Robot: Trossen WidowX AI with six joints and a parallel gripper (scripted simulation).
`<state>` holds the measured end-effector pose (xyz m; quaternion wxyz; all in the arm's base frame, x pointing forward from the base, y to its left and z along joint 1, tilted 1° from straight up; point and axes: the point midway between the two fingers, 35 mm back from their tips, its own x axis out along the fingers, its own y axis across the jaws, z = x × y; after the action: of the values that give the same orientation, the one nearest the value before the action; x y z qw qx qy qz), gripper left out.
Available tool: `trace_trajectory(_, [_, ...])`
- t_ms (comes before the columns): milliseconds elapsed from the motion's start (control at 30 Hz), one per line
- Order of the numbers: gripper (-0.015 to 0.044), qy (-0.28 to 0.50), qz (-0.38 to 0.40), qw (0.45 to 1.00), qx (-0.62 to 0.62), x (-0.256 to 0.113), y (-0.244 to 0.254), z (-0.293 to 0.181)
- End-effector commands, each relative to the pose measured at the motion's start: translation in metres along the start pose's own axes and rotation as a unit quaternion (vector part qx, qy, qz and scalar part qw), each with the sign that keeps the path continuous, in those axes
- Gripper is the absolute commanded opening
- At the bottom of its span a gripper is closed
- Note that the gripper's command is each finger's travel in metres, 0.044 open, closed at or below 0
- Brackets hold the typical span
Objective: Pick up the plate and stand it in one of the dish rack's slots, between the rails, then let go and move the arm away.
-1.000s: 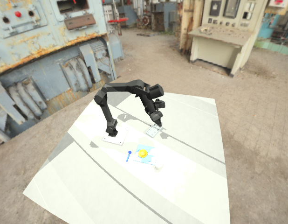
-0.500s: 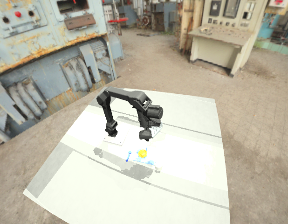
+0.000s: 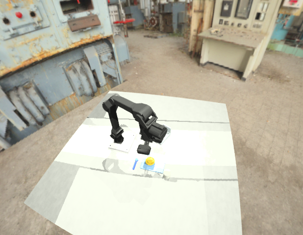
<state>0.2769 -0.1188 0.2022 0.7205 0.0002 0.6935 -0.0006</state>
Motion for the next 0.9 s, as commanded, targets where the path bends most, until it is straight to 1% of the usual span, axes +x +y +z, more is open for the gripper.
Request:
trace_trajectory(0, [0.04,0.007,0.007,1.0,0.005,0.019,-0.001,0.001])
trace_trajectory(233, [0.04,0.008,0.007,1.0,0.005,0.1,0.0,-0.007])
trace_trajectory(300, [0.04,0.008,0.007,1.0,0.005,0.115,0.001,-0.009])
trace_trajectory(533, [0.04,0.008,0.007,1.0,0.005,0.118,0.001,-0.01])
trace_trajectory(867, [0.04,0.008,0.007,1.0,0.005,0.133,0.0,-0.008])
